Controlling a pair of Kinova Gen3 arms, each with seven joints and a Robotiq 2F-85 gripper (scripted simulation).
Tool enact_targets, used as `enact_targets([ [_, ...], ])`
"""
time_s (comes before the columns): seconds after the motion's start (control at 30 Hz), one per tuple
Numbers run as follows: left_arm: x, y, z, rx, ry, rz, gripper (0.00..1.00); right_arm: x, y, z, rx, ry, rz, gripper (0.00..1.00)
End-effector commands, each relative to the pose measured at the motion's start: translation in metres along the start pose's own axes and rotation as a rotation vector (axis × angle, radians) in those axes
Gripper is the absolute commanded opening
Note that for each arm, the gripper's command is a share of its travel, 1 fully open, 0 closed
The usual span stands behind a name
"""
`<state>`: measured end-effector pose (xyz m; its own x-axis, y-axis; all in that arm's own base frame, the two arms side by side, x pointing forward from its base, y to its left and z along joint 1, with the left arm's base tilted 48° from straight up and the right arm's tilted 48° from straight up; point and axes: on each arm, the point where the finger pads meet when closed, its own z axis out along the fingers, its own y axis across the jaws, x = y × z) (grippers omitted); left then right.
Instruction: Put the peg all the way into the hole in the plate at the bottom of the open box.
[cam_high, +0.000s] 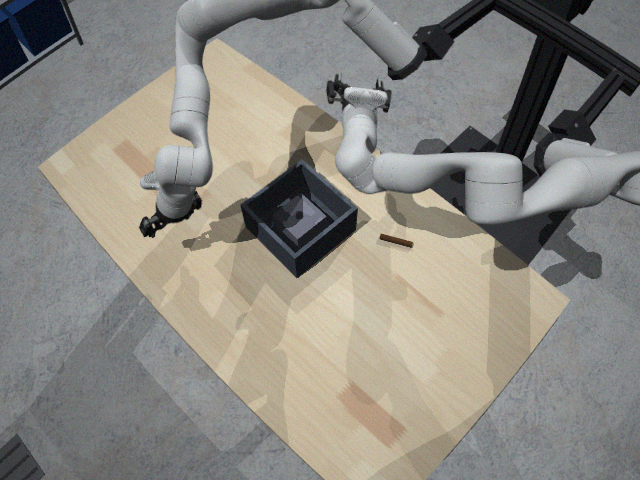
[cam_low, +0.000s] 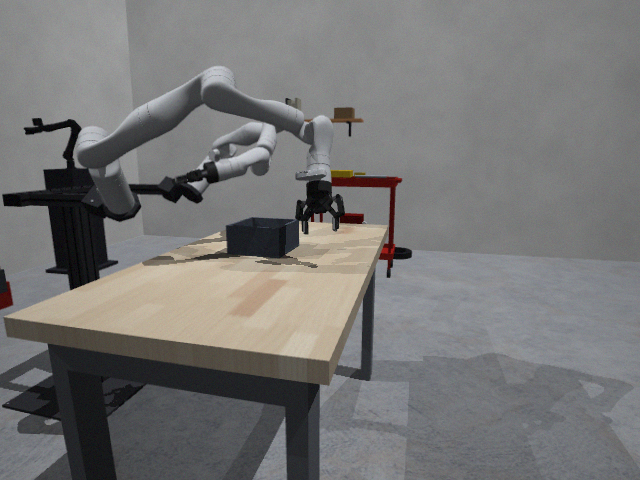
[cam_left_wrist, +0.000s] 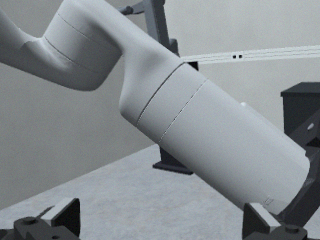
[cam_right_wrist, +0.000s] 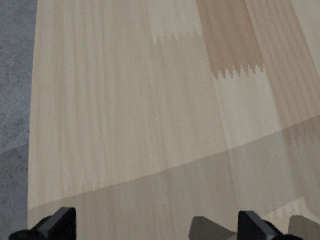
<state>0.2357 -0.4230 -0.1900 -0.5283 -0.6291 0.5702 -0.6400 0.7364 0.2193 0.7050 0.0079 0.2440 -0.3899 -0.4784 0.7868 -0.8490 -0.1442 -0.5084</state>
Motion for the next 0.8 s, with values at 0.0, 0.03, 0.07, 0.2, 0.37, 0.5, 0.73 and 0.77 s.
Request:
enact_targets([
  [0.0,0.006,-0.004,-0.011,0.009,-0.007,0.032,1.0,0.002,0.001,0.0,-0.011,-0.014,0.008,1.0],
  [0.03,0.008,-0.006,-0.016,0.013,-0.011,0.044,1.0,0.003,0.002,0.0,-0.017,-0.02,0.012,1.0],
  [0.07,0.011,-0.008,-0.021,0.017,-0.015,0.059,1.0,0.004,0.003,0.001,-0.024,-0.027,0.015,1.0],
  [0.2,0.016,-0.011,-0.034,0.026,-0.025,0.094,1.0,0.006,0.006,0.002,-0.04,-0.043,0.024,1.0],
  [0.37,0.036,-0.022,-0.079,0.059,-0.064,0.213,1.0,0.013,0.016,0.004,-0.098,-0.102,0.058,1.0],
  [0.5,0.058,-0.03,-0.128,0.092,-0.112,0.34,1.0,0.022,0.027,0.004,-0.159,-0.171,0.098,1.0],
  [0.73,0.09,-0.032,-0.197,0.138,-0.194,0.524,1.0,0.04,0.045,-0.007,-0.268,-0.309,0.181,1.0],
  [0.77,0.09,-0.032,-0.197,0.138,-0.194,0.524,1.0,0.04,0.045,-0.007,-0.268,-0.309,0.181,1.0],
])
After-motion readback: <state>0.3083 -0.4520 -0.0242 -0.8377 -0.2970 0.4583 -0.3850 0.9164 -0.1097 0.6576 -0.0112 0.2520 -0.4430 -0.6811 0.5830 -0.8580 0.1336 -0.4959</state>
